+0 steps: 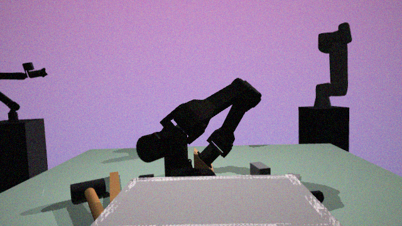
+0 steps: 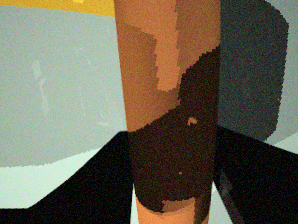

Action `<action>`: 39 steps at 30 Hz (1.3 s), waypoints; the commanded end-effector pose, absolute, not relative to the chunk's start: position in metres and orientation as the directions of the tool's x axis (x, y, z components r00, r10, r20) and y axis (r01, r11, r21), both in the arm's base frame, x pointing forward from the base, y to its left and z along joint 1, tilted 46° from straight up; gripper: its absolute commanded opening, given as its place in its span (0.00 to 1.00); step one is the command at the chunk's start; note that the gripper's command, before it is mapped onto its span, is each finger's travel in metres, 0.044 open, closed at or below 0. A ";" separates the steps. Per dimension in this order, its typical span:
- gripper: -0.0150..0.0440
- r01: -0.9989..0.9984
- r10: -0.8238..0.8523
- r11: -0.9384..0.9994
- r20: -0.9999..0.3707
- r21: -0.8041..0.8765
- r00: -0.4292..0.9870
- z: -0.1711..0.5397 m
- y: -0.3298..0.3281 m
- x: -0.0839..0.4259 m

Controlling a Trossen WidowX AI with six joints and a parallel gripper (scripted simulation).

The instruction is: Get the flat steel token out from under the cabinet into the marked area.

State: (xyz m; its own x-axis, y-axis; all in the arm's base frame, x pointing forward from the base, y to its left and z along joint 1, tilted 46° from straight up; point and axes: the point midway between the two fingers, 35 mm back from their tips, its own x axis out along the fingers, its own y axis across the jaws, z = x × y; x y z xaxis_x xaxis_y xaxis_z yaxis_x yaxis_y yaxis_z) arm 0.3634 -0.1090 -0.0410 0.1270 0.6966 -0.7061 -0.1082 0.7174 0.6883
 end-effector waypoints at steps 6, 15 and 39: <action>0.25 -0.100 0.697 0.717 -0.705 0.690 0.131 -0.041 -0.111 0.372; 0.25 -0.100 0.697 0.717 -0.705 0.690 0.131 -0.040 -0.112 0.380; 0.25 -0.101 0.697 0.717 -0.705 0.690 0.132 -0.036 -0.111 0.398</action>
